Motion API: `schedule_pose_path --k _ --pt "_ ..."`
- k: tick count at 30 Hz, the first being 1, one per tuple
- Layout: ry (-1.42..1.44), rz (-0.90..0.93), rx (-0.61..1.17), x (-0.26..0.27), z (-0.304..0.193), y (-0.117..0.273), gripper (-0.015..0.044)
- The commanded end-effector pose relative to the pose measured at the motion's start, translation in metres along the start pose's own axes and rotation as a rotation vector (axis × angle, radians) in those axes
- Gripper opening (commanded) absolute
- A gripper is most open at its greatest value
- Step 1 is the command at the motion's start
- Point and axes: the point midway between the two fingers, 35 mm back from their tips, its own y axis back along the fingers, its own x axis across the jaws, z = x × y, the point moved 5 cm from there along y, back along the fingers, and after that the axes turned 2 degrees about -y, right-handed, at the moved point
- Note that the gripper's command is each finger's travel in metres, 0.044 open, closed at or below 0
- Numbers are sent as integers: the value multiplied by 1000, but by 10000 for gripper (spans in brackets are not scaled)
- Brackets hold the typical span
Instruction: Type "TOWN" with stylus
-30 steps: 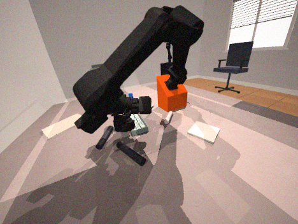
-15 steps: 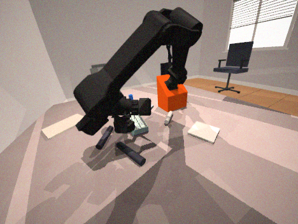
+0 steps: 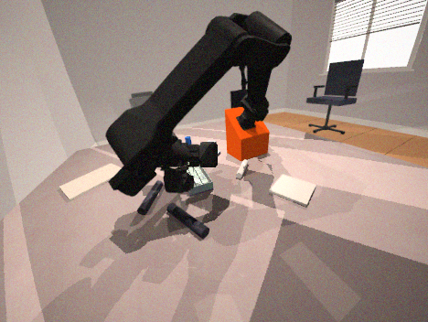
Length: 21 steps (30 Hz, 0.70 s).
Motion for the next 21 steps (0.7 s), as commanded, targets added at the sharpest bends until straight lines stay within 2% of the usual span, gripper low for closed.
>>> schedule_pose_path --k 1,21 --pt "-3 2 -5 0 3 -1 81" --pt "-3 2 -5 0 9 -5 81"
